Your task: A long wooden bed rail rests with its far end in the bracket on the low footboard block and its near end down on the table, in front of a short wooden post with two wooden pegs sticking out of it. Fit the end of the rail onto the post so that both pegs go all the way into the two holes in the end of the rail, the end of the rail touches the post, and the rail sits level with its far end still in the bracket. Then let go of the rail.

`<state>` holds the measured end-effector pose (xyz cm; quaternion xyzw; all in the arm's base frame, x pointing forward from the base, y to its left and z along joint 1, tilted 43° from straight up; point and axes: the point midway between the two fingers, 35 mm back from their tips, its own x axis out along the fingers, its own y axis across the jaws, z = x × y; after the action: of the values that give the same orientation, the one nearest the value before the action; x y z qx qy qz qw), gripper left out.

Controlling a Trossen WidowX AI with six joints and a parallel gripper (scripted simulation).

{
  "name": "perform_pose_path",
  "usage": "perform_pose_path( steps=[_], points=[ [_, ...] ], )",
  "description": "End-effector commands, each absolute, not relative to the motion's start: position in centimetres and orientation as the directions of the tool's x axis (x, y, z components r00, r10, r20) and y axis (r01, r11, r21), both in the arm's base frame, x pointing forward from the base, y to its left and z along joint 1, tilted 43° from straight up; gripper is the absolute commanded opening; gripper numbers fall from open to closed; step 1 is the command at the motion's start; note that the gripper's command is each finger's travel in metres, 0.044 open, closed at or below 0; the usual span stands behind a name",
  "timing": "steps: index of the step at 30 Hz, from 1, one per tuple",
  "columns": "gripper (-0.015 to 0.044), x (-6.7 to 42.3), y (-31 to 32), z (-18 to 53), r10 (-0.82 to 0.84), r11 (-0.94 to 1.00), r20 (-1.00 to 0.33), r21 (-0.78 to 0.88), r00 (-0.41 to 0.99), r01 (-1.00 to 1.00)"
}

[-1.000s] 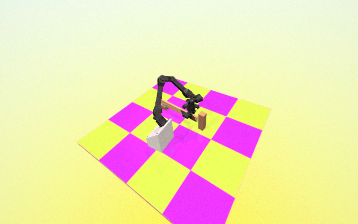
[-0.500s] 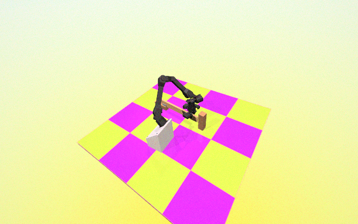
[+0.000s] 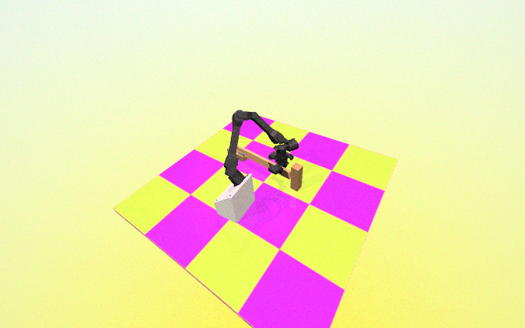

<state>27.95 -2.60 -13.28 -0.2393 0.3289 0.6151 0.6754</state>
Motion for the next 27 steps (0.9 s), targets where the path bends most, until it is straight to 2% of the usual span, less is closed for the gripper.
perform_pose_path(
  steps=[1, 27],
  points=[
    [0.0, 28.15, -2.99, -13.31, 0.671, 0.133, -0.741, 0.074, 0.035, -0.988],
    [0.0, 28.05, -3.53, -13.78, 0.67, 0.133, -0.741, 0.073, 0.035, -0.988]
  ],
)
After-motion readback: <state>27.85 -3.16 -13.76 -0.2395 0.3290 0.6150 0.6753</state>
